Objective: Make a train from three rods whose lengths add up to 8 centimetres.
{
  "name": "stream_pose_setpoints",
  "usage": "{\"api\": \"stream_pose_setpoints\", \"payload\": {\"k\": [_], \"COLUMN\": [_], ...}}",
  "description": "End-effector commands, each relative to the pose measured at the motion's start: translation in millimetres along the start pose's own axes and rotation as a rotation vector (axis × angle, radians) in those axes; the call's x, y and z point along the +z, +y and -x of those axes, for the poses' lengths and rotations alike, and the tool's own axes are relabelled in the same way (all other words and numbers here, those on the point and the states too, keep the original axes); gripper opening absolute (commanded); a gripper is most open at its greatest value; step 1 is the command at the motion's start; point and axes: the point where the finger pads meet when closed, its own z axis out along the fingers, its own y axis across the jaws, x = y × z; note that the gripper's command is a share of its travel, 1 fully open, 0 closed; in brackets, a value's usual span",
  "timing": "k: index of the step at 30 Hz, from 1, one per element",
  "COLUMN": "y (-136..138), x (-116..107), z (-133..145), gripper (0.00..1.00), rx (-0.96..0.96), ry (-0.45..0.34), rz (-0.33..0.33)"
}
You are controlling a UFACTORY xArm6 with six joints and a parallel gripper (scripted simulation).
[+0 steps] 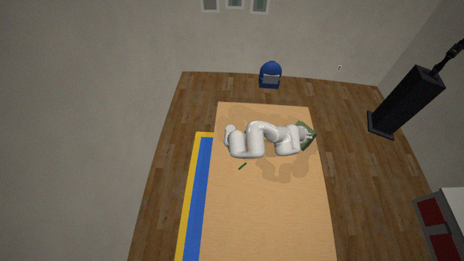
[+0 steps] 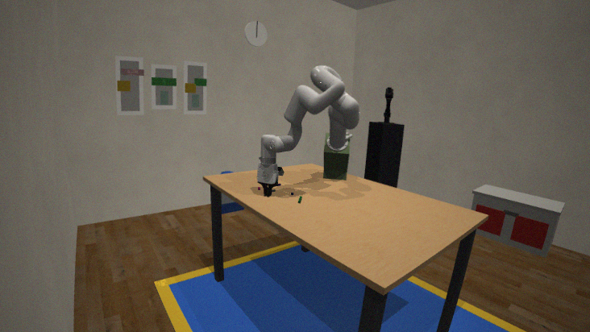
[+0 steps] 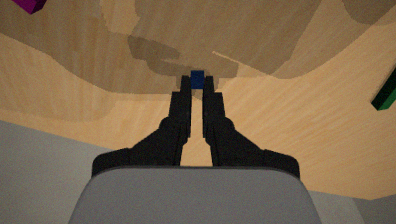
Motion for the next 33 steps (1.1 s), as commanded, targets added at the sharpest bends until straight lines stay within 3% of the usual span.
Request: {"api": "stream_pose_setpoints", "payload": {"k": [1, 23, 27, 33], "y": [-0.6, -0.6, -0.6, -0.5], "x": [-0.7, -4.2, -21.4, -65.4], "z": [0.9, 0.9, 0.9, 0.8], "gripper": [0.04, 0.04, 0.04, 0.04], "rx": [0.000, 0.000, 0.000, 0.000], "ry": [-0.002, -0.002, -0.002, -0.002], "rz": [-0.002, -0.002, -0.002, -0.002]}}
